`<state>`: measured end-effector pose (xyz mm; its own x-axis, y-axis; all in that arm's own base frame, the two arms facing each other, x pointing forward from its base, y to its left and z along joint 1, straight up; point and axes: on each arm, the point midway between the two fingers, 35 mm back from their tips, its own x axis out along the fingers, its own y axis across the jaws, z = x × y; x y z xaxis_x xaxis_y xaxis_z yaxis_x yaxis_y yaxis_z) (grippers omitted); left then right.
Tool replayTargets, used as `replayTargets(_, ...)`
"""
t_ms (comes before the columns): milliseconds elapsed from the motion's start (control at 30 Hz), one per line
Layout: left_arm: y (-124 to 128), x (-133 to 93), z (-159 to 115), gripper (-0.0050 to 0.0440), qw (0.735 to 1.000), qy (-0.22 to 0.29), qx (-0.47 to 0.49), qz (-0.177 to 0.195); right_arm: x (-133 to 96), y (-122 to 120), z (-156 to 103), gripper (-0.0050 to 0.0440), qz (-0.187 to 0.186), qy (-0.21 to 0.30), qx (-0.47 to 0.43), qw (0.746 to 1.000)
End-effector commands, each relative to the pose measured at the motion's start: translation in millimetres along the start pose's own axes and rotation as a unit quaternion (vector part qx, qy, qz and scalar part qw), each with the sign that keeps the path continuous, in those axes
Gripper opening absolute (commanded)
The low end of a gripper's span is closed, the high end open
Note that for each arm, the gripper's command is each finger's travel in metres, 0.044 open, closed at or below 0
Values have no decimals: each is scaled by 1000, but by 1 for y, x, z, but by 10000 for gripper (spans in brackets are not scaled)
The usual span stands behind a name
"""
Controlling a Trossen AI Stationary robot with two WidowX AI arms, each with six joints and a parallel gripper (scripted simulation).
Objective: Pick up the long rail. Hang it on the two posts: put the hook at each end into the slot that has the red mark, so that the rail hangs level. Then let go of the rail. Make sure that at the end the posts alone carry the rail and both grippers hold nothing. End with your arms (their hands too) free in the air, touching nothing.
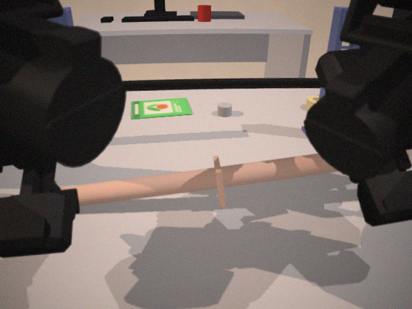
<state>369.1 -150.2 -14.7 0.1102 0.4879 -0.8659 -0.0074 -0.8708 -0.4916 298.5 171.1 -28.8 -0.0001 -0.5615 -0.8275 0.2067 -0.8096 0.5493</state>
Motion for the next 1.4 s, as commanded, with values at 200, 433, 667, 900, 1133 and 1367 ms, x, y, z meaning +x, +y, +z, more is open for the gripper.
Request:
replayTargets(200,-12,11,0,160,997,-15,-4,80,-1,2,-1,0,3,2,1,1000)
replayTargets(433,-20,18,-1,160,988,-14,-4,153,-1,2,-1,0,3,2,2,1000)
replayTargets(667,-26,22,-2,160,979,-4,-2,204,-1,2,-1,0,3,2,2,1000)
replayTargets(900,-32,24,-3,160,966,16,5,256,0,1,-1,0,3,2,1,1000)
replayTargets(1133,-31,26,-3,160,966,16,5,256,0,1,-1,0,3,2,1,1000)
replayTargets(1367,-25,36,-3,160,966,16,5,256,0,1,-1,0,3,2,1,1000)
